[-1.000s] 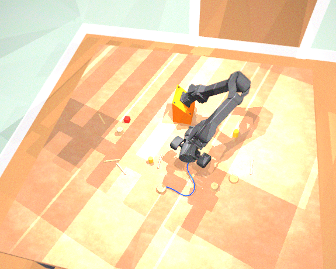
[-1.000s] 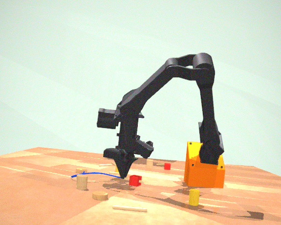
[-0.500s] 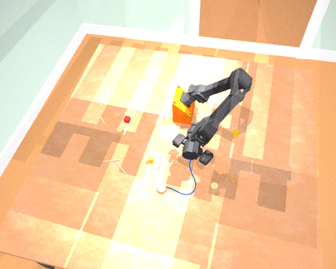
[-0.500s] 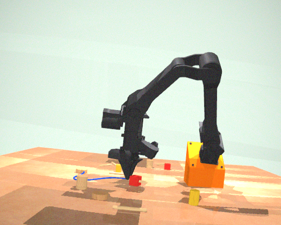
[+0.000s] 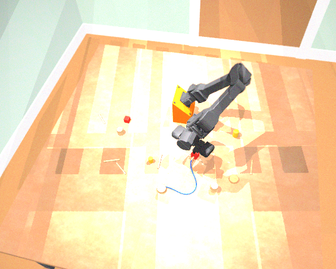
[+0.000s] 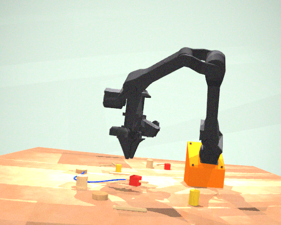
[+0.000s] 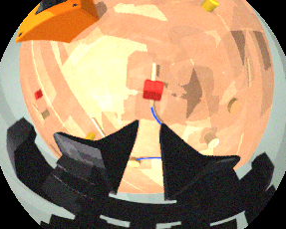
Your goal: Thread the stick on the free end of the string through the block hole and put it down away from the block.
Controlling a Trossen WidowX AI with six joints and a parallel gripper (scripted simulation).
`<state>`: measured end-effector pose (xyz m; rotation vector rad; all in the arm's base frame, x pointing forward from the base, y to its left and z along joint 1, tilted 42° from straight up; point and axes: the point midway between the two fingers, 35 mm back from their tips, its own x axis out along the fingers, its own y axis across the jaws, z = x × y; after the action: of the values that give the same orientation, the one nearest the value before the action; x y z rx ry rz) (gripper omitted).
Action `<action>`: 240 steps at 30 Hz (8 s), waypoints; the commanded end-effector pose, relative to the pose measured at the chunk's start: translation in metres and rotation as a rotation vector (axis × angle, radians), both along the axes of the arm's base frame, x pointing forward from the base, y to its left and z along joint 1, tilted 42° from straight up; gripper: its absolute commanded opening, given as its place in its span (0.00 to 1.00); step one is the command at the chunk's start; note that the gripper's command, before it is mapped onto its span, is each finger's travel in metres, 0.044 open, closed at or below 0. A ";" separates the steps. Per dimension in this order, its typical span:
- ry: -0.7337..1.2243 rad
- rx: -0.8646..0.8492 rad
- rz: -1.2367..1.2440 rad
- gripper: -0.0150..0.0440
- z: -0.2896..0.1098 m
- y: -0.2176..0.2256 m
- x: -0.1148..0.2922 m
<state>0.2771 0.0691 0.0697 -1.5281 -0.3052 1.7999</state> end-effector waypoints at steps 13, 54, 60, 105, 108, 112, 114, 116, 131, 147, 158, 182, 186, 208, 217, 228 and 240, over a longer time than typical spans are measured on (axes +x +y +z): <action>0.553 -0.009 -0.625 0.46 0.011 -0.002 -0.013; 2.036 -0.073 -2.277 0.46 0.018 0.007 -0.052; 2.036 -0.073 -2.277 0.46 0.018 0.008 -0.052; 2.037 -0.072 -2.276 0.46 -0.034 0.055 -0.054; 2.039 -0.072 -2.274 0.46 -0.037 0.058 -0.054; 2.041 -0.073 -2.272 0.46 -0.040 0.062 -0.056; 2.041 -0.073 -2.272 0.46 -0.040 0.062 -0.056; 2.041 -0.073 -2.272 0.46 -0.040 0.062 -0.056; 2.040 -0.057 -2.290 0.25 -0.039 0.061 -0.055; 2.075 -0.011 -2.331 0.25 -0.039 0.062 -0.055; 2.081 -0.009 -2.327 0.25 -0.036 0.065 -0.069; 2.063 -0.007 -2.280 0.25 -0.027 0.074 -0.098; 2.051 -0.008 -2.260 0.25 -0.026 0.076 -0.103; 2.003 -0.002 -2.181 0.25 -0.022 0.078 -0.128; 2.007 -0.001 -2.171 0.25 -0.017 0.082 -0.138; 2.016 0.003 -2.164 0.25 -0.015 0.080 -0.148; 1.967 -0.018 -2.203 0.25 -0.021 0.092 -0.161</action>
<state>0.1206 0.1589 0.0513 0.7369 1.5533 0.4338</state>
